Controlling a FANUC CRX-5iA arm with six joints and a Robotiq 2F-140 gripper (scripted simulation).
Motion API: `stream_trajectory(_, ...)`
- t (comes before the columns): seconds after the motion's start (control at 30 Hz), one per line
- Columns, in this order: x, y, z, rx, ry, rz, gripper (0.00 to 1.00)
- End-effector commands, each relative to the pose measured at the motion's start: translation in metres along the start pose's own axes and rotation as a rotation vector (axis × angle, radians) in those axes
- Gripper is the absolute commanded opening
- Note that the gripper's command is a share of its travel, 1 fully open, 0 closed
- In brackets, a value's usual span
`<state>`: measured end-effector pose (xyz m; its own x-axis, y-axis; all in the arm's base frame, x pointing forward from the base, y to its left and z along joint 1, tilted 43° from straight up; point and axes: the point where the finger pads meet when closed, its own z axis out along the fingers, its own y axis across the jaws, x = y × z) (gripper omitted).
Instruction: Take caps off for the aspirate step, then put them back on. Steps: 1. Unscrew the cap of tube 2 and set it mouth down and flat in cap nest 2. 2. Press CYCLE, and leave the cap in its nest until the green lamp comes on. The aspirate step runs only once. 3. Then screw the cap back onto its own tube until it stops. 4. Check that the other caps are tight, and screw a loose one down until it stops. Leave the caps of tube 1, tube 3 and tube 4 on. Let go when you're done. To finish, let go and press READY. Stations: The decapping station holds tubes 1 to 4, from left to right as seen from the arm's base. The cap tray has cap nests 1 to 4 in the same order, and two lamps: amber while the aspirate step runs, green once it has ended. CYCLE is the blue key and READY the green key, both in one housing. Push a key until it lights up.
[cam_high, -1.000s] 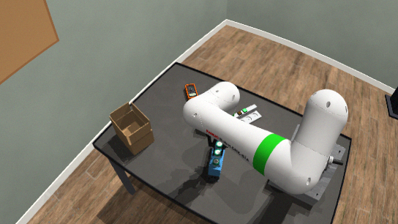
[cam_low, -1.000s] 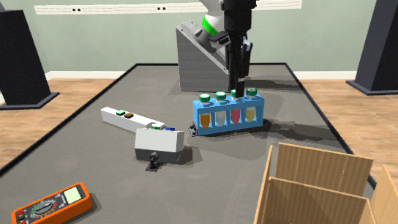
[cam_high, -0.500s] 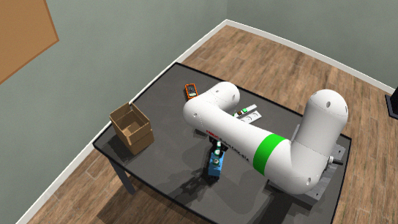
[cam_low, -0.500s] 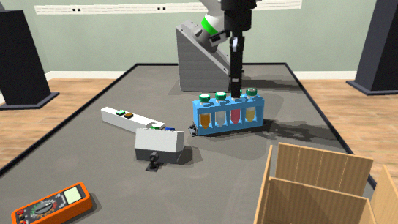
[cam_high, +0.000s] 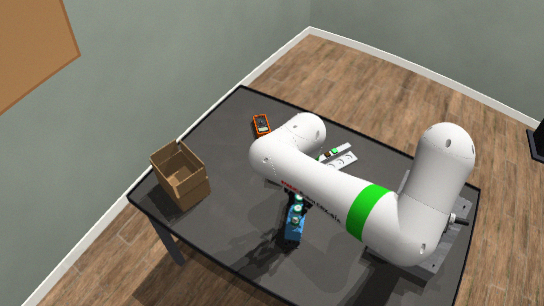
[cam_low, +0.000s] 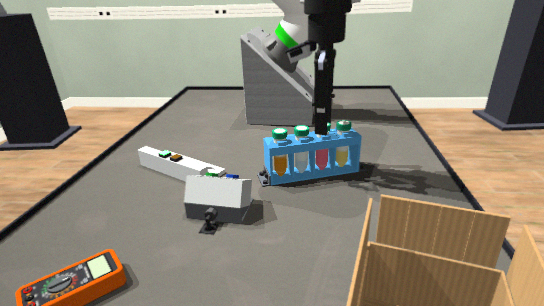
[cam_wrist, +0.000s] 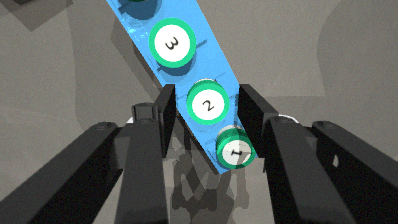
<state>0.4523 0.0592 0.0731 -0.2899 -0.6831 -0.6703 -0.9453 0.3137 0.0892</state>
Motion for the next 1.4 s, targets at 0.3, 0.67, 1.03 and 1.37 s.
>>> stream_trajectory(0.3,0.0000,-0.0005,-0.0015,0.001,0.001,-0.360,0.41)
stream_trajectory(0.67,0.0001,-0.0005,-0.0015,0.001,0.001,-0.720,0.41)
stream_trajectory(1.03,0.0000,-0.0005,-0.0015,0.001,0.001,-1.048,0.41)
stream_trajectory(1.37,-0.0001,-0.0005,-0.0015,0.001,0.001,-1.047,0.30)
